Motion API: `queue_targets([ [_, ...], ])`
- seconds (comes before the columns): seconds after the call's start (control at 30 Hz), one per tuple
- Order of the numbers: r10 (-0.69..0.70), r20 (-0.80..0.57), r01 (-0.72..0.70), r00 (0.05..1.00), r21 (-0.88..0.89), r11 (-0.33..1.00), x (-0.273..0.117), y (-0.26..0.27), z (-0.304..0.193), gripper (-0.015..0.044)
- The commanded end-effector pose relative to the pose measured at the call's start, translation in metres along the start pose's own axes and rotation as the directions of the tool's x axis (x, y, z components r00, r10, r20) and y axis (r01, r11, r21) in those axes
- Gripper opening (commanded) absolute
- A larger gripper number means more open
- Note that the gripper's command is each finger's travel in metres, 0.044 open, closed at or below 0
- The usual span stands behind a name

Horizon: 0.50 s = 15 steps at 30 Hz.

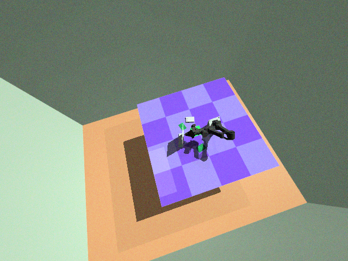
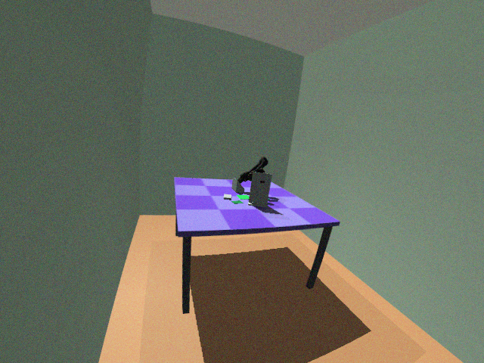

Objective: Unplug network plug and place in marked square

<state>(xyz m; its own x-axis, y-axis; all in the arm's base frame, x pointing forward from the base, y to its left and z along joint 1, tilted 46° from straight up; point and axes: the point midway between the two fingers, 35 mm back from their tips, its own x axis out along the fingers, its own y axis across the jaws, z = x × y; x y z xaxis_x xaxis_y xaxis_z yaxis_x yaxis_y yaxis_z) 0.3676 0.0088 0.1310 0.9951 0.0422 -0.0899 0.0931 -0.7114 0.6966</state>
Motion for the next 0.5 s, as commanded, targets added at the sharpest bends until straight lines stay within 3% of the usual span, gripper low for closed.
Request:
queue_targets([
  [0.0, -0.003, -0.001, 0.003, 1.000, -0.005, 1.000, 0.0043, -0.0013, 0.0017, 0.0156],
  [0.1, -0.003, -0.001, 0.003, 1.000, -0.005, 1.000, 0.0056, -0.0015, 0.0023, 0.0156],
  [0.17, -0.003, -0.001, 0.003, 1.000, -0.005, 1.000, 0.0056, -0.0015, 0.0023, 0.0104],
  [0.47, -0.003, -0.001, 0.003, 1.000, -0.005, 1.000, 0.0056, -0.0015, 0.0023, 0.0044],
])
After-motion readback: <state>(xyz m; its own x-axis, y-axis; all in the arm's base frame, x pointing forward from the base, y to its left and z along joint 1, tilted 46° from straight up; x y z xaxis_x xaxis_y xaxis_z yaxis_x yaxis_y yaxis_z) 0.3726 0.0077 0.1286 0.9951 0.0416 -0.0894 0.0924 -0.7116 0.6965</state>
